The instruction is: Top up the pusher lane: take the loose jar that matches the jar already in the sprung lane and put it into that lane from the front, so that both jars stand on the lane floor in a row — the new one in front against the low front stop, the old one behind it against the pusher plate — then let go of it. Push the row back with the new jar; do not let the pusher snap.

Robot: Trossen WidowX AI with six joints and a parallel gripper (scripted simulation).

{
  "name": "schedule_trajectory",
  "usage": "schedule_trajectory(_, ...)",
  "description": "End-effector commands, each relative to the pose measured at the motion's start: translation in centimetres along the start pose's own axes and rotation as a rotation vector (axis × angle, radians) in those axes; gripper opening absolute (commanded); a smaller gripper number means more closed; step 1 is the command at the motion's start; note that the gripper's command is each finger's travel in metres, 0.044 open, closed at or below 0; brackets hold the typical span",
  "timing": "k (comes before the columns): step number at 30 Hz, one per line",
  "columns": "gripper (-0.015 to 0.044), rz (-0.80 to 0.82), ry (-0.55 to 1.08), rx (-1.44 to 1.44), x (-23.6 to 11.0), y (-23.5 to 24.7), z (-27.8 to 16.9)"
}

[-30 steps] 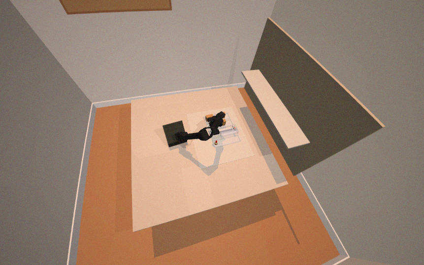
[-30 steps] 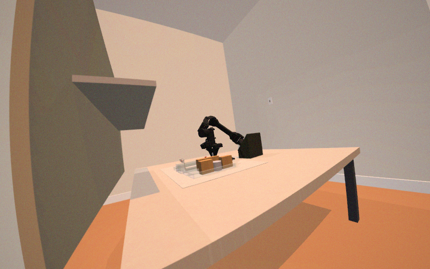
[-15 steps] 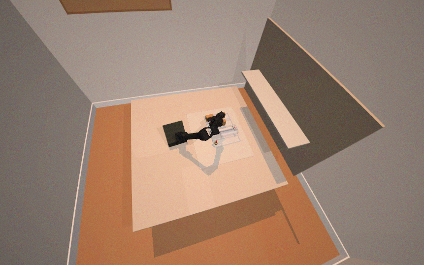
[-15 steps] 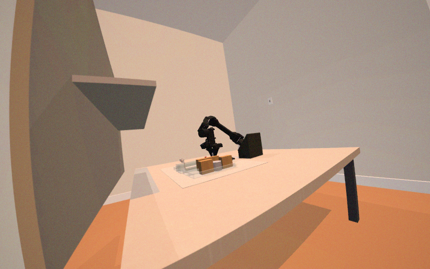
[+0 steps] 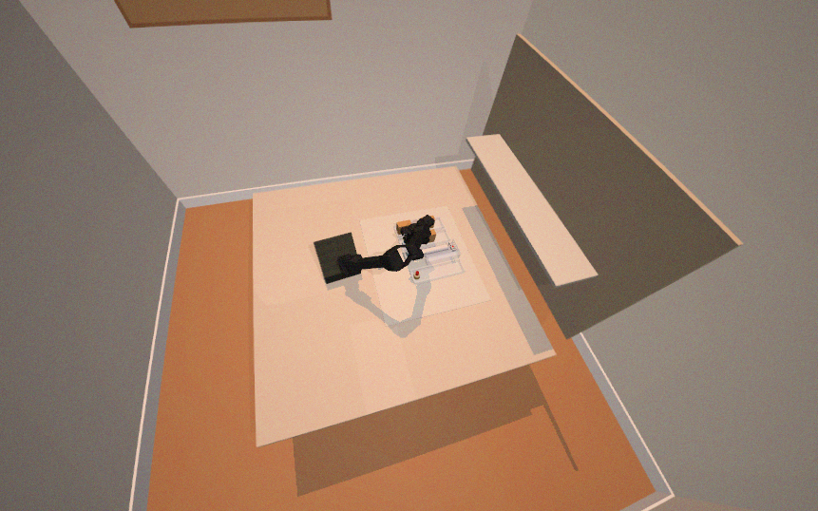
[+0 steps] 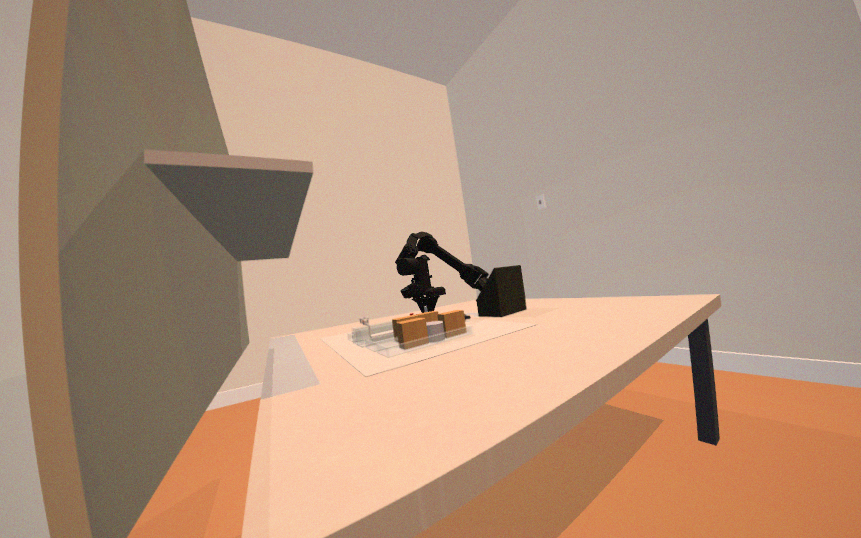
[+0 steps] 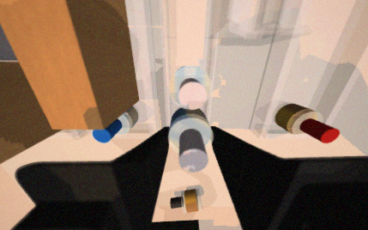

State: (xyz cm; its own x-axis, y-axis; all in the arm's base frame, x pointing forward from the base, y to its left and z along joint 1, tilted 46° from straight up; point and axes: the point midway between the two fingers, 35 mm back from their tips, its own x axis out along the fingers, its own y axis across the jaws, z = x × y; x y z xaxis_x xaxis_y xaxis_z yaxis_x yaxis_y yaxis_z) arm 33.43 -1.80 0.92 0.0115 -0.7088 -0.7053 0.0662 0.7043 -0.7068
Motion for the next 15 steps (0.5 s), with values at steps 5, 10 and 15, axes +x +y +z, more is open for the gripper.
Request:
schedule_trajectory(5, 0.0, -0.006, -0.021, 0.015, -0.2, -0.23, 0.81)
schedule_trajectory(10, 0.0, -0.006, -0.021, 0.015, -0.18, -0.23, 0.85)
schedule_trajectory(15, 0.0, -0.006, -0.021, 0.015, -0.07, -0.23, 0.85)
